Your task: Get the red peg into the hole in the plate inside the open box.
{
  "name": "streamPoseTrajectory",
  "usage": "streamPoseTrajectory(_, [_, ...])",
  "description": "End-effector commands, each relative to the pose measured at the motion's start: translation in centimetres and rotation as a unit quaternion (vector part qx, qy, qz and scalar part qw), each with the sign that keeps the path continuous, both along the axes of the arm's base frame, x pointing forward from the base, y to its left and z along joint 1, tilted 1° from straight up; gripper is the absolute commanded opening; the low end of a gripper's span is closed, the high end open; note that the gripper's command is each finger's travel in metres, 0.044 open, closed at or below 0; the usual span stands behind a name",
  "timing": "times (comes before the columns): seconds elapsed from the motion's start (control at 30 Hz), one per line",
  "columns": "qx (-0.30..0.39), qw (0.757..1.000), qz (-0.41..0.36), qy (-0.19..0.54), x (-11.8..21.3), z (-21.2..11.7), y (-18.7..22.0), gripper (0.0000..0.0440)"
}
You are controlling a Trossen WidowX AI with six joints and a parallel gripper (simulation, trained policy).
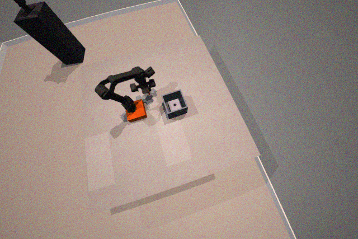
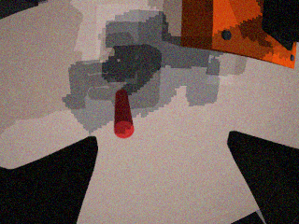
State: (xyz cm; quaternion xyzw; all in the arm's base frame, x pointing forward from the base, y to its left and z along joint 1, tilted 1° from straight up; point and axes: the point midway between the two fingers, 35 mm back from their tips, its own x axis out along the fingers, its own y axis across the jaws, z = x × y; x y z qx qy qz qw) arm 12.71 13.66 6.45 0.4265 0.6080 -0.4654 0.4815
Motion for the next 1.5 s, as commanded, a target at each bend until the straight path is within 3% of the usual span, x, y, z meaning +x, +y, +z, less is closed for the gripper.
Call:
streamPoseTrajectory(0.0, [-0.016,1.0,0.015,0.0,-0.1,-1.7,-0.5,0.0437])
streamPoseTrajectory(0.23, [-0.028,0.999,0.028,-0.01,0.1,-3.8,-0.8,0.042])
streamPoseTrajectory(0.4, [-0.033,0.999,0.032,-0.016,0.3,-5.1,-0.8,0.0381])
streamPoseTrajectory(0.9, [-0.015,0.997,0.064,-0.037,1.7,-7.5,0.9,0.0008])
streamPoseTrajectory(1.47, [0.04,0.996,0.04,-0.072,3.6,-4.2,3.1,0.0])
